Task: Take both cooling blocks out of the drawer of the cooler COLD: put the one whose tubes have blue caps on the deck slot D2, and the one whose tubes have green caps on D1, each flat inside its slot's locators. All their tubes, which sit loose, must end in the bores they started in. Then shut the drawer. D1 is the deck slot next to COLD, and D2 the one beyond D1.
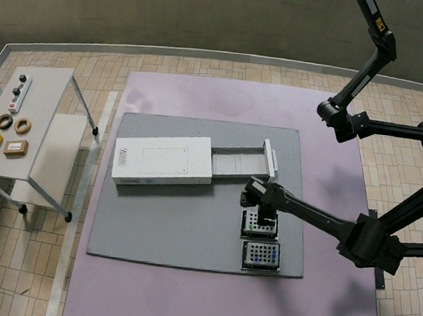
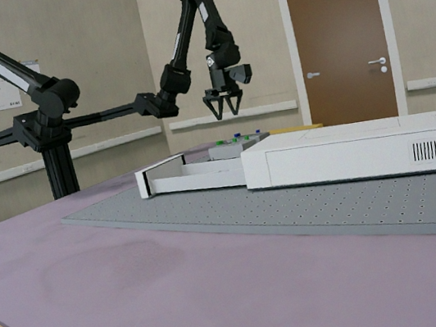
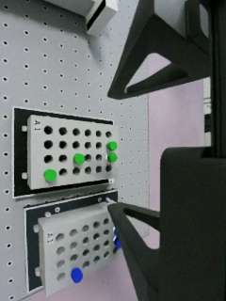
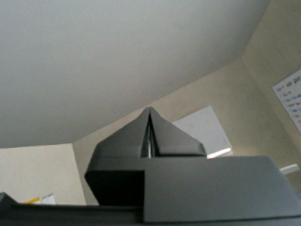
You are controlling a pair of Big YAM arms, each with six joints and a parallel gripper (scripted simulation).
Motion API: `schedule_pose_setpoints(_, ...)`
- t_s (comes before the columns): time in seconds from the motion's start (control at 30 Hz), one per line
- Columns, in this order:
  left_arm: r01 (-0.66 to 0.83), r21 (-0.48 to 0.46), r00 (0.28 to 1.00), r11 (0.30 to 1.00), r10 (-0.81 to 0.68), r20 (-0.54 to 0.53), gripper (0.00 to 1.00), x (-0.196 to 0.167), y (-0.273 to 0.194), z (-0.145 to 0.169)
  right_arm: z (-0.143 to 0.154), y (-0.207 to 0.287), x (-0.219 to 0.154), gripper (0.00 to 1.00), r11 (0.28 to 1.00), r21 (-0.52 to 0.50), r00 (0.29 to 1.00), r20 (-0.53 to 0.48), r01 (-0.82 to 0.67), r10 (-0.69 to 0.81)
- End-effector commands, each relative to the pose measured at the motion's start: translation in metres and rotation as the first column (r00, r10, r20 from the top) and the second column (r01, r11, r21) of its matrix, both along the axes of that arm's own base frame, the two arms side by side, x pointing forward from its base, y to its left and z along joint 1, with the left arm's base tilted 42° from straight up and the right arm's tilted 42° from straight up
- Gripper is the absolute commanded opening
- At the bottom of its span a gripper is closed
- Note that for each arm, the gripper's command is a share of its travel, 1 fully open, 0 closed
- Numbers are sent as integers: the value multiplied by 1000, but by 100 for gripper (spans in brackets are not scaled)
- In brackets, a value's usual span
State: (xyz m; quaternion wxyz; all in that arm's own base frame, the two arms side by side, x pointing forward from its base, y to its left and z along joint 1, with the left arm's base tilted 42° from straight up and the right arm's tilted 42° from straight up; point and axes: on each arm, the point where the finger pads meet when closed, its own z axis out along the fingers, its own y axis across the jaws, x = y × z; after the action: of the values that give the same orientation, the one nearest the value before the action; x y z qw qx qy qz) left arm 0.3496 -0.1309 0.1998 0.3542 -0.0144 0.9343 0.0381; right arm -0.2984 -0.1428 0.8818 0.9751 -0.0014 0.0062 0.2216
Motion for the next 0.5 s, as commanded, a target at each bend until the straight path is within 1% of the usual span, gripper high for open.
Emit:
schedule_pose_setpoints(0.0,-1,-12,1000,1000,1,12,100,4,-2,-3,1,-6,-10,0,1000,7,1000,16,1,-1)
schedule_pose_setpoints(0.13,4,-21,999,1000,-4,32,100,6,-4,10,1,-6,-10,0,1000,7,1000,16,1,-1)
schedule_pose_setpoints(0.47,4,-21,999,1000,-4,32,100,6,-5,11,1,-6,-10,0,1000,7,1000,16,1,-1)
